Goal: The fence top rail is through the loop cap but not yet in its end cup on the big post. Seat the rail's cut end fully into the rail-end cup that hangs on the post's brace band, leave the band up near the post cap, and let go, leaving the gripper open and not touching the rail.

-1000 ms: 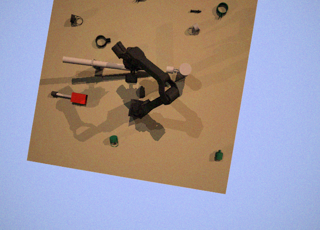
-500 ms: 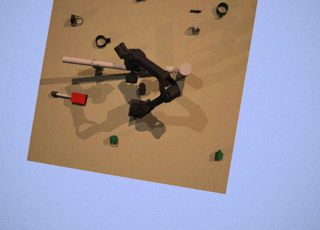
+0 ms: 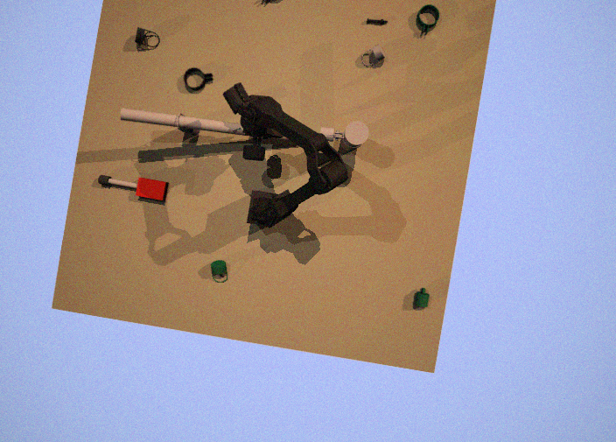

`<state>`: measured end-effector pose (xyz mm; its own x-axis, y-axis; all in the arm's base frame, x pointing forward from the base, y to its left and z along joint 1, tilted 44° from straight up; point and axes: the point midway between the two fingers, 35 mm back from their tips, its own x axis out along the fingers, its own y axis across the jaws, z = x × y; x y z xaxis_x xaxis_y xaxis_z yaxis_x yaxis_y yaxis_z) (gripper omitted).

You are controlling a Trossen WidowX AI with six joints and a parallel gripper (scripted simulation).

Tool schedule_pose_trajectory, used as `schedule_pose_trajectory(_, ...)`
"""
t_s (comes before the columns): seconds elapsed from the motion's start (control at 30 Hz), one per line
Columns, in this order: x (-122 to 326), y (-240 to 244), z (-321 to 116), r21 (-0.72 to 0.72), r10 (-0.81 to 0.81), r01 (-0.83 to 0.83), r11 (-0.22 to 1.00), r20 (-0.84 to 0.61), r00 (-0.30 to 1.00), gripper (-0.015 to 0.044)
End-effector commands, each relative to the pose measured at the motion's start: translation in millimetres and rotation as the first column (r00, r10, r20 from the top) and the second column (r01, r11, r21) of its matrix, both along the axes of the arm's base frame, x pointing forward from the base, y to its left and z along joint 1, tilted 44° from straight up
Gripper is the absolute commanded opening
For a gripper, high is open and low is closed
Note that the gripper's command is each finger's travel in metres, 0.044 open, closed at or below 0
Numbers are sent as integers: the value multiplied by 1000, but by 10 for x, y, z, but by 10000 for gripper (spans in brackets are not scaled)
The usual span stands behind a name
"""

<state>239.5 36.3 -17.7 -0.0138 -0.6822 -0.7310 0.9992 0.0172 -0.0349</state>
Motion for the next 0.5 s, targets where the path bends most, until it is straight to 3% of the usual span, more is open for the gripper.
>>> schedule_pose_trajectory(0.0, -2, -58, -52, -4, 2, -2, 1000, -6, 1000, 440)
schedule_pose_trajectory(0.47, -5, -217, -218, -5, 2, -2, 1000, -6, 1000, 440)
